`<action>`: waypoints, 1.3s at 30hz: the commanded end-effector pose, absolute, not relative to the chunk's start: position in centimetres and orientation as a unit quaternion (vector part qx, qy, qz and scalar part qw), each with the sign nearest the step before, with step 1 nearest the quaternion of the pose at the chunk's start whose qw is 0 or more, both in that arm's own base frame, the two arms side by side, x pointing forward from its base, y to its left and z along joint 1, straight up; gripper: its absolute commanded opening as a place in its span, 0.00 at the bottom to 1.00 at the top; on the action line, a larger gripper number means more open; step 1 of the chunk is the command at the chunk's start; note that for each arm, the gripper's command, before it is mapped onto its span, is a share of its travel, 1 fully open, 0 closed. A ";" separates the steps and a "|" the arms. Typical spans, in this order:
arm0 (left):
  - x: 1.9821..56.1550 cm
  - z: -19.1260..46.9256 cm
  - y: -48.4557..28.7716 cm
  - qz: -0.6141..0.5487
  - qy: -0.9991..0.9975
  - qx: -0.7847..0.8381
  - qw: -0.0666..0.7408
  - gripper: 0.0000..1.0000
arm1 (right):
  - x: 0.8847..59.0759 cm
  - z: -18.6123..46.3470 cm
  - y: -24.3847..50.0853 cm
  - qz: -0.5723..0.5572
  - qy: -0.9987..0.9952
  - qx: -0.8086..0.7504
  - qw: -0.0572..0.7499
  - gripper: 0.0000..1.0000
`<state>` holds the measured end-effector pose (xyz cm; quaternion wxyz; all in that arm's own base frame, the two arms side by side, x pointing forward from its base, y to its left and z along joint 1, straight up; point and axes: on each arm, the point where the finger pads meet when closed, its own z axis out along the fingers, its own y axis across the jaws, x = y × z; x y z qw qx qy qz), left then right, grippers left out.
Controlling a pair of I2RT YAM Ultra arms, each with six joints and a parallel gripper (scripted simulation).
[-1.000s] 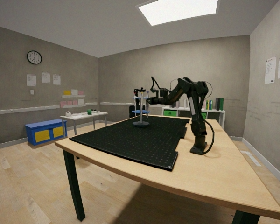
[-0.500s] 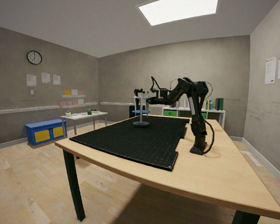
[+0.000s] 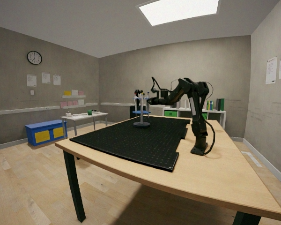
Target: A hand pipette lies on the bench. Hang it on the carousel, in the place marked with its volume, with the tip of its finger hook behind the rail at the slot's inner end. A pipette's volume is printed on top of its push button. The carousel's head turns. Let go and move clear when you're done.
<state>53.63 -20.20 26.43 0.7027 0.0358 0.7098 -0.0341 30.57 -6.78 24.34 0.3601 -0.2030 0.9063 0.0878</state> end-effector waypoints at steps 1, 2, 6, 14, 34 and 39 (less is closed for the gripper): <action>53.9 29.1 -19.4 -0.030 0.692 0.019 0.721 0.12 | 30.9 25.3 -7.0 0.082 0.899 -0.207 0.377 1.00; 53.9 29.1 -19.4 -0.030 0.692 0.019 0.721 0.12 | 30.9 25.3 -7.0 0.082 0.899 -0.207 0.377 1.00; 53.9 27.4 -20.4 0.022 0.705 -0.021 0.709 0.12 | 30.9 25.3 -7.0 0.082 0.899 -0.207 0.377 1.00; 53.4 29.2 -20.1 0.032 0.694 -0.046 0.718 0.12 | 30.9 25.3 -7.0 0.082 0.899 -0.207 0.377 1.00; 53.8 29.3 -19.1 0.039 0.693 -0.053 0.718 0.12 | 30.9 25.3 -7.0 0.082 0.899 -0.207 0.377 1.00; 53.8 29.3 -19.1 0.039 0.693 -0.053 0.718 0.12 | 30.9 25.3 -7.0 0.082 0.899 -0.207 0.377 1.00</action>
